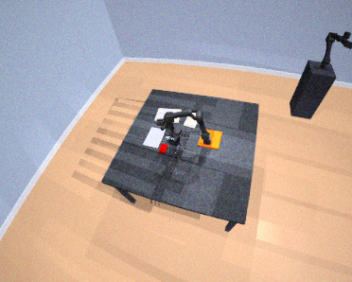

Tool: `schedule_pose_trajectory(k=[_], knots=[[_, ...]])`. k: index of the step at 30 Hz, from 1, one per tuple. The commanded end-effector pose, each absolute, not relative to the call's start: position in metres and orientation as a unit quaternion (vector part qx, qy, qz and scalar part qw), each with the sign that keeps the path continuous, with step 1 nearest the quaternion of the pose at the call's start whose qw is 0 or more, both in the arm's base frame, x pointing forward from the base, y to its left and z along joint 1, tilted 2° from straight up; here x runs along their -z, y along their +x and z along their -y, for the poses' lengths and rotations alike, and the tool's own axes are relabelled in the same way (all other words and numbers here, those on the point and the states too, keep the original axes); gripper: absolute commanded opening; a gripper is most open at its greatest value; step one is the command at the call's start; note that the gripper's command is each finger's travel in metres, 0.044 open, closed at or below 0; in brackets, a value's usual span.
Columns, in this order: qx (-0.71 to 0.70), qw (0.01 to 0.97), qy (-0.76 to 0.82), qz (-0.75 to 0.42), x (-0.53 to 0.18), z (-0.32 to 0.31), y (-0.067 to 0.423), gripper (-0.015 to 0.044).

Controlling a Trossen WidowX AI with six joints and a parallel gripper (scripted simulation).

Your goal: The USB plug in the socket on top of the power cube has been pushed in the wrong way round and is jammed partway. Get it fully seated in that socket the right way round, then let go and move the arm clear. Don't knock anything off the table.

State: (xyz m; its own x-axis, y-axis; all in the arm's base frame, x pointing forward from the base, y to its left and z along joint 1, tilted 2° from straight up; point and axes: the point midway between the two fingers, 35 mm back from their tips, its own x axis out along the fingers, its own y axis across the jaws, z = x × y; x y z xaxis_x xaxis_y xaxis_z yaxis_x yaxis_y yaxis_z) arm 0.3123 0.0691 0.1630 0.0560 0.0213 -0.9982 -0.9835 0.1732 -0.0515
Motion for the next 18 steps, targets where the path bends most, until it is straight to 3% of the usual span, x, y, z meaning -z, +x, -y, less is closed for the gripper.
schedule_pose_trajectory(k=[1,18], knots=[[-0.447,0.562,-0.462,-0.521,-0.1667,-0.0690,0.3123,0.0000],[-0.387,0.609,-0.397,-0.567,-0.1677,-0.0690,0.3120,0.0000]])
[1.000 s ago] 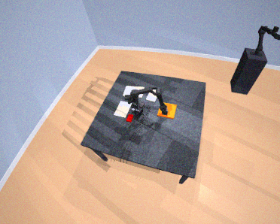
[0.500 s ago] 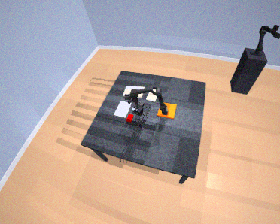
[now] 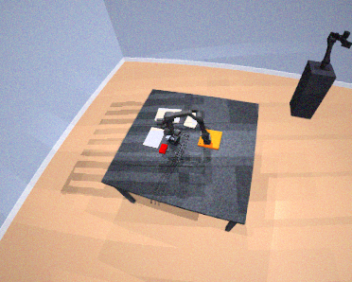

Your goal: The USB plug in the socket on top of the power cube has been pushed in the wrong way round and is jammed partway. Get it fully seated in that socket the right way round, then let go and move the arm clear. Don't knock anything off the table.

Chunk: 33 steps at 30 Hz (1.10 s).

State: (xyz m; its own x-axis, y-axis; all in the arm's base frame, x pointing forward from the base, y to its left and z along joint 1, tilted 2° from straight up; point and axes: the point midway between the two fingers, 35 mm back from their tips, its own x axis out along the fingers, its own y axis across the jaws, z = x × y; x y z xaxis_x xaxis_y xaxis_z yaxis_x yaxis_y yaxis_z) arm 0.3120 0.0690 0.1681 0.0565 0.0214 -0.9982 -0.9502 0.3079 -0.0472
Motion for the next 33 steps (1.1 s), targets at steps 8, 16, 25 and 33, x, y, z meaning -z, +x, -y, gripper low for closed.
schedule_pose_trajectory(k=[8,16,25,33], knots=[[-0.326,0.647,-0.331,-0.604,-0.1677,-0.0690,0.3120,0.0000],[-0.261,0.678,-0.262,-0.635,-0.1677,-0.0690,0.3120,0.0000],[-0.185,0.704,-0.180,-0.662,-0.1678,-0.0690,0.3120,0.0000],[-0.115,0.719,-0.106,-0.677,-0.1678,-0.0690,0.3120,0.0000]])
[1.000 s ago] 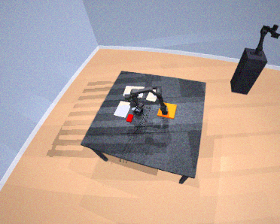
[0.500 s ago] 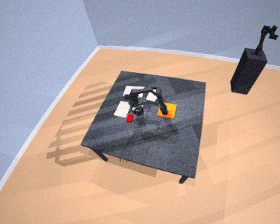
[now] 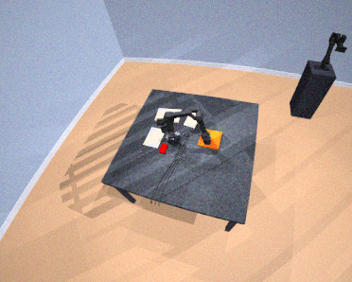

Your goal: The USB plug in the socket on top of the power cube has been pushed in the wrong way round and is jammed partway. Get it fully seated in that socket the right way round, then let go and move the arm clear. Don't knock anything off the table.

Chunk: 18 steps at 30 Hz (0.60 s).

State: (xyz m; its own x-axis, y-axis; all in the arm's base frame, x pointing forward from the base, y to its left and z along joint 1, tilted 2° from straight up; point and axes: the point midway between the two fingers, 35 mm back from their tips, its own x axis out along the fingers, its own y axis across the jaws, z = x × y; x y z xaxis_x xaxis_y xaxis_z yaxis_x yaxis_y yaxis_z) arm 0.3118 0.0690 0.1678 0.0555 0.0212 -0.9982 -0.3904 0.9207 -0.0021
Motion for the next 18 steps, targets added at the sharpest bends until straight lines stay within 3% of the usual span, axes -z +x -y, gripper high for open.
schedule_pose_trajectory(k=[1,18], knots=[[-0.106,0.720,-0.096,-0.679,-0.1678,-0.0690,0.3120,0.0000],[0.047,0.724,0.065,-0.685,-0.1678,-0.0690,0.3120,0.0000]])
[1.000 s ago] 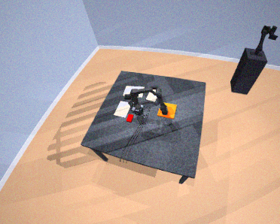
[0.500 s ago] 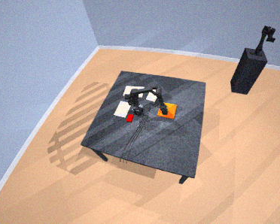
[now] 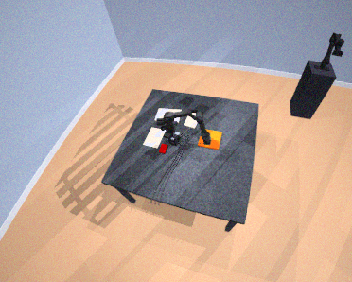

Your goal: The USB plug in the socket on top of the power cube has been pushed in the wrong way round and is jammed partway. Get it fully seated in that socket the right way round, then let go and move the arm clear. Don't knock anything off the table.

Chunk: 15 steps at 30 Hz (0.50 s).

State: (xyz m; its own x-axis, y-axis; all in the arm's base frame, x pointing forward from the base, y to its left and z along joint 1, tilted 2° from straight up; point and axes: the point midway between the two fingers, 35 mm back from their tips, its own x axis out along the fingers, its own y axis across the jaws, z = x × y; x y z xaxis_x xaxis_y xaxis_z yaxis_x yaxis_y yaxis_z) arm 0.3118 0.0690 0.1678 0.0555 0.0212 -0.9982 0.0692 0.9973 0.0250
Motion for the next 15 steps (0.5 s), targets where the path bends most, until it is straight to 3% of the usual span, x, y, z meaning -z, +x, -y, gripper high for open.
schedule_pose_trajectory(k=[1,15], knots=[[0.056,0.723,0.074,-0.685,-0.1678,-0.0690,0.3120,0.0000],[0.180,0.697,0.205,-0.663,-0.1677,-0.0690,0.3120,0.0000]])
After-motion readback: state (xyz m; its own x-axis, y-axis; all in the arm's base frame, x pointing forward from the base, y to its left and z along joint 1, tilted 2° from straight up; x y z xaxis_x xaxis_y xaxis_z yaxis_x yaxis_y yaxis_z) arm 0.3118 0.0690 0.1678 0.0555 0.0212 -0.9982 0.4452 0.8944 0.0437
